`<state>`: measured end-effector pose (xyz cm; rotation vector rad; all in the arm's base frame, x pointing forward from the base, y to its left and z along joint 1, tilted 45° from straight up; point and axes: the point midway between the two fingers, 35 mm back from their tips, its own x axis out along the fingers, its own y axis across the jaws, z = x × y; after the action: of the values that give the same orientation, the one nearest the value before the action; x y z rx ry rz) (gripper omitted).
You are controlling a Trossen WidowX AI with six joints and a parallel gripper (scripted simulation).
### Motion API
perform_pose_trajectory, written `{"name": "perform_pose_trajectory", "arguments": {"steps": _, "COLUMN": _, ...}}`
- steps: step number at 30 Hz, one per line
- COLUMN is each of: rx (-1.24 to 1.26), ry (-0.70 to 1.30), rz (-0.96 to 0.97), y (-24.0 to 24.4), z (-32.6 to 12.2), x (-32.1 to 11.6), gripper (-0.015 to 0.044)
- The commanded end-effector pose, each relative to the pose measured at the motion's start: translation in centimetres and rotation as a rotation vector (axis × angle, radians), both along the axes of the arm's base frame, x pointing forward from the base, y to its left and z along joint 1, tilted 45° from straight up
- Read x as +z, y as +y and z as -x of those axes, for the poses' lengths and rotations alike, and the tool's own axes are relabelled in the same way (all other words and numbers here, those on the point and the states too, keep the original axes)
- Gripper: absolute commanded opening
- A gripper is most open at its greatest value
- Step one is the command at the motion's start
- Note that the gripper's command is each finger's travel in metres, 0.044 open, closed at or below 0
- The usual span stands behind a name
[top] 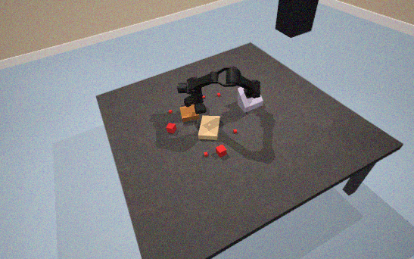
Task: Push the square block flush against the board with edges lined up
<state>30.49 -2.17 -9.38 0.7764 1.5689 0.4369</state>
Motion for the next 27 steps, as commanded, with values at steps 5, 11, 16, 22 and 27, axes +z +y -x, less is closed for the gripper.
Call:
{"name": "perform_pose_trajectory", "arguments": {"steps": 5, "rx": -0.003, "ry": -0.002, "rz": -0.002, "y": 0.0, "z": -0.14, "x": 0.03, "gripper": 0.0}}
{"name": "perform_pose_trajectory", "arguments": {"steps": 11, "rx": -0.003, "ry": -0.002, "rz": -0.002, "y": 0.0, "z": -0.14, "x": 0.03, "gripper": 0.0}}
{"name": "perform_pose_trajectory", "arguments": {"steps": 16, "rx": -0.003, "ry": -0.002, "rz": -0.002, "y": 0.0, "z": -0.14, "x": 0.03, "gripper": 0.0}}
{"name": "perform_pose_trajectory", "arguments": {"steps": 22, "rx": -0.003, "ry": -0.002, "rz": -0.002, "y": 0.0, "z": -0.14, "x": 0.03, "gripper": 0.0}}
{"name": "perform_pose_trajectory", "arguments": {"steps": 27, "rx": -0.003, "ry": -0.002, "rz": -0.001, "y": 0.04, "z": 0.23, "x": 0.08, "gripper": 0.0}}
